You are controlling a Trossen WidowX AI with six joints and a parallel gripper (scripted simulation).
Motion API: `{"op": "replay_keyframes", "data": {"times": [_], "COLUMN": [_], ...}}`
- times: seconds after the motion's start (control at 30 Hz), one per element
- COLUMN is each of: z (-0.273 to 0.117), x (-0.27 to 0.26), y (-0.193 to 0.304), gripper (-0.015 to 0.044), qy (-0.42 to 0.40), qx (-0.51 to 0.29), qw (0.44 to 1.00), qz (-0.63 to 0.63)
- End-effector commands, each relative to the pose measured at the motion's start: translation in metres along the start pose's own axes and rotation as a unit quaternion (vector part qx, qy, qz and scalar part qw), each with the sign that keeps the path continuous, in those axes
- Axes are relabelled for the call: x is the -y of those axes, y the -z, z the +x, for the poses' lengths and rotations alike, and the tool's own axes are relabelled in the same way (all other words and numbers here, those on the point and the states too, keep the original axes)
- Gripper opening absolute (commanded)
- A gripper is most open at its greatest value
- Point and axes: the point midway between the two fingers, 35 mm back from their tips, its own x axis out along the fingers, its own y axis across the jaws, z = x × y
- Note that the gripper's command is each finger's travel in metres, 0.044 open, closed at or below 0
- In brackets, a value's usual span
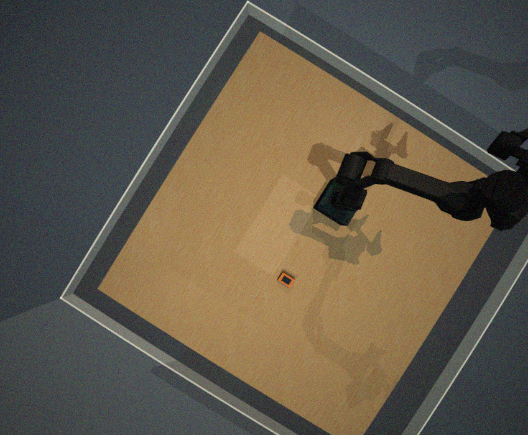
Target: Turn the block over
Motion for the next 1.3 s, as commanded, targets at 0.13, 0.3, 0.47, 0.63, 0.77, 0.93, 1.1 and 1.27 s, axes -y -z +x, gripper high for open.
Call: {"op": "replay_keyframes", "data": {"times": [0.13, 0.3, 0.47, 0.63, 0.77, 0.93, 1.1, 1.27], "z": [-0.033, -0.062, -0.102, -0.153, -0.206, -0.285, -0.37, -0.451], "x": [0.065, 0.099, 0.134, 0.165, 0.185, 0.196, 0.19, 0.166], "y": [0.037, 0.049, 0.068, 0.087, 0.112, 0.14, 0.163, 0.183], "gripper": [0.044, 0.044, 0.044, 0.044, 0.044, 0.044, 0.044, 0.044], "qy": [0.127, 0.205, 0.289, 0.374, 0.452, 0.552, 0.643, 0.718], "qx": [-0.038, -0.056, -0.079, -0.112, -0.138, -0.168, -0.194, -0.217], "qw": [0.99, 0.976, 0.952, 0.919, 0.876, 0.805, 0.718, 0.621], "qz": [0.048, 0.047, 0.063, 0.054, 0.092, 0.14, 0.185, 0.23]}}
